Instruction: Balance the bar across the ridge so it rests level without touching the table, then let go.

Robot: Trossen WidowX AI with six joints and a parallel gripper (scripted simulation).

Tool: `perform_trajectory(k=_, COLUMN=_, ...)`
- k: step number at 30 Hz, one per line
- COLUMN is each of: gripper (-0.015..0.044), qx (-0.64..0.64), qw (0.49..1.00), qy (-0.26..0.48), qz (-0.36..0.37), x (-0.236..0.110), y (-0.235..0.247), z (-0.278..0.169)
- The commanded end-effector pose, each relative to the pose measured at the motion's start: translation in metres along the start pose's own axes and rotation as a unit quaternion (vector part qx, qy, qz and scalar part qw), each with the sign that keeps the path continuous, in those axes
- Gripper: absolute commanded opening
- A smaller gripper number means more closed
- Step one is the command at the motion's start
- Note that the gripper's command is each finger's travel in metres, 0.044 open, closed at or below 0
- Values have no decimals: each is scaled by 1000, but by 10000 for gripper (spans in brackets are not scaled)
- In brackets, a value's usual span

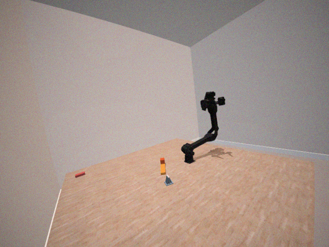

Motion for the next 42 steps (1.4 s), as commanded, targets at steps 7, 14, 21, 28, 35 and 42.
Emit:
perform_trajectory(k=7, gripper=315, qx=5, qw=999, qy=-4, qz=-50, x=10, y=-47, z=19)
perform_trajectory(k=14, gripper=315, qx=4, qw=993, qy=-1, qz=-117, x=18, y=-108, z=32)
perform_trajectory(k=21, gripper=315, qx=5, qw=983, qy=25, qz=-183, x=24, y=-169, z=35)
perform_trajectory(k=28, gripper=315, qx=6, qw=968, qy=72, qz=-242, x=27, y=-227, z=28)
perform_trajectory(k=35, gripper=315, qx=6, qw=947, qy=135, qz=-291, x=27, y=-281, z=12)
perform_trajectory(k=42, gripper=315, qx=5, qw=921, qy=211, qz=-326, x=23, y=-329, z=-12)
Point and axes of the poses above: the point midway between the two fingers, 35 mm back from their tips, its own x axis out along the fingers, its own y axis across the jaws, z = x × y, the point moved 3 cm from there along -x, back along the fingers, and after that the axes turned 4 degrees about x, right-handed, at the moved point
